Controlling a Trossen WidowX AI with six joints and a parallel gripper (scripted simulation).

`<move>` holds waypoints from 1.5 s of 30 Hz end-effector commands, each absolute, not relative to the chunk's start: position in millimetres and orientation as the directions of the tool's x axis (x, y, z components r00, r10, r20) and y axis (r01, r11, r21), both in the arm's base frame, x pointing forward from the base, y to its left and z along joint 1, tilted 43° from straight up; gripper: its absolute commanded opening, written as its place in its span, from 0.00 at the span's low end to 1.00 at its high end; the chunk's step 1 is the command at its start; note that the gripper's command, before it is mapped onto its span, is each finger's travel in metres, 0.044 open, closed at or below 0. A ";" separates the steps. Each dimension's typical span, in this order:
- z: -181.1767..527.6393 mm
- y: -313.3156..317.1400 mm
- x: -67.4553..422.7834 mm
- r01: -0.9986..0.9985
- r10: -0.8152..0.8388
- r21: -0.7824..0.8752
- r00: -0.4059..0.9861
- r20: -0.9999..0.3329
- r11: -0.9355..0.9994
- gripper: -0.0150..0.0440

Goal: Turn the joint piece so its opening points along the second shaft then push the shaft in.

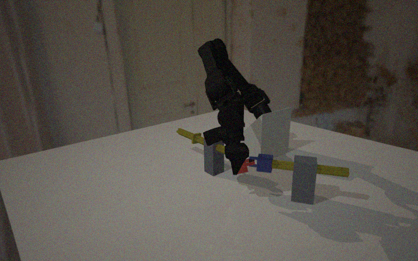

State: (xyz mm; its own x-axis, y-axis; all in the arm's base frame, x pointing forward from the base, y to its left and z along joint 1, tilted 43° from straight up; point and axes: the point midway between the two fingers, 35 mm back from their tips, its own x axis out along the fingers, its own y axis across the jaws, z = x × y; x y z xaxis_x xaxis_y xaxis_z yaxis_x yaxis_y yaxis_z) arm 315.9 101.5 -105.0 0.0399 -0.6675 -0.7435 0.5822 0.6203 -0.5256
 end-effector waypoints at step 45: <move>-136.0 88.5 298.8 0.583 -0.667 -0.527 0.036 -0.744 0.619 0.56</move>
